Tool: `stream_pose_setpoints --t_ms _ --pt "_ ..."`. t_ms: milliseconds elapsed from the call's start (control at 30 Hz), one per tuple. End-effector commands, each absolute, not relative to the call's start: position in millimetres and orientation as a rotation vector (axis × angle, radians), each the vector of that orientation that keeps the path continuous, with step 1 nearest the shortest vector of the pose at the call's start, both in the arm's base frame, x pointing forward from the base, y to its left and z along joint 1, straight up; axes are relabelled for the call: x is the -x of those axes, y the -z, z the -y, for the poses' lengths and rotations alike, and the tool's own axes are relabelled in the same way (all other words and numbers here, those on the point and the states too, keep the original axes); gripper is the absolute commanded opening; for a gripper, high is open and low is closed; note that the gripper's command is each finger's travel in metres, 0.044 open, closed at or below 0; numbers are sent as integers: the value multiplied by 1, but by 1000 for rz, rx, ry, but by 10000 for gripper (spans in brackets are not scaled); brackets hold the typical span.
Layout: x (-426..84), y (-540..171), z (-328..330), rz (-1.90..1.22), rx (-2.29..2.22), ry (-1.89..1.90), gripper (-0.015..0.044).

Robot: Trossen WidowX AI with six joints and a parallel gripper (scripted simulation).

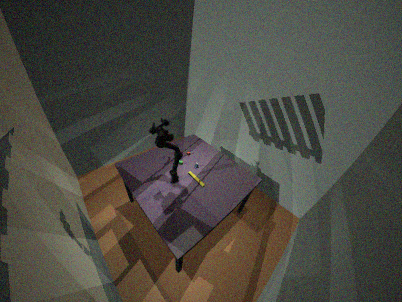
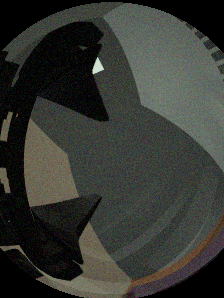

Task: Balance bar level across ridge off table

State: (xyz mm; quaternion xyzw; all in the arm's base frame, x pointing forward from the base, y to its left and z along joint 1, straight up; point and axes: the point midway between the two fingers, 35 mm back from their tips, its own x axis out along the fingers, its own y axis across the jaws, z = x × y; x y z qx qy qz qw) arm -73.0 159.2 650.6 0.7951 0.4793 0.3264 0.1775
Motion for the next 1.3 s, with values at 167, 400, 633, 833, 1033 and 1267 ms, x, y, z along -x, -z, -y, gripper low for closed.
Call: stream_pose_setpoints --t_ms 167,400,633,833,1033,1267 --pt "68 -652 -163 -1272 -2289 -942 315" --pt "63 -656 -171 -1064 -2253 -1020 315" --pt "60 -659 -180 -866 -2175 -1082 315" --pt "59 -660 -192 -676 -2049 -1126 315" --pt "56 -660 -204 -499 -1913 -1150 315" --pt "50 -658 -220 -313 -1752 -1154 315"
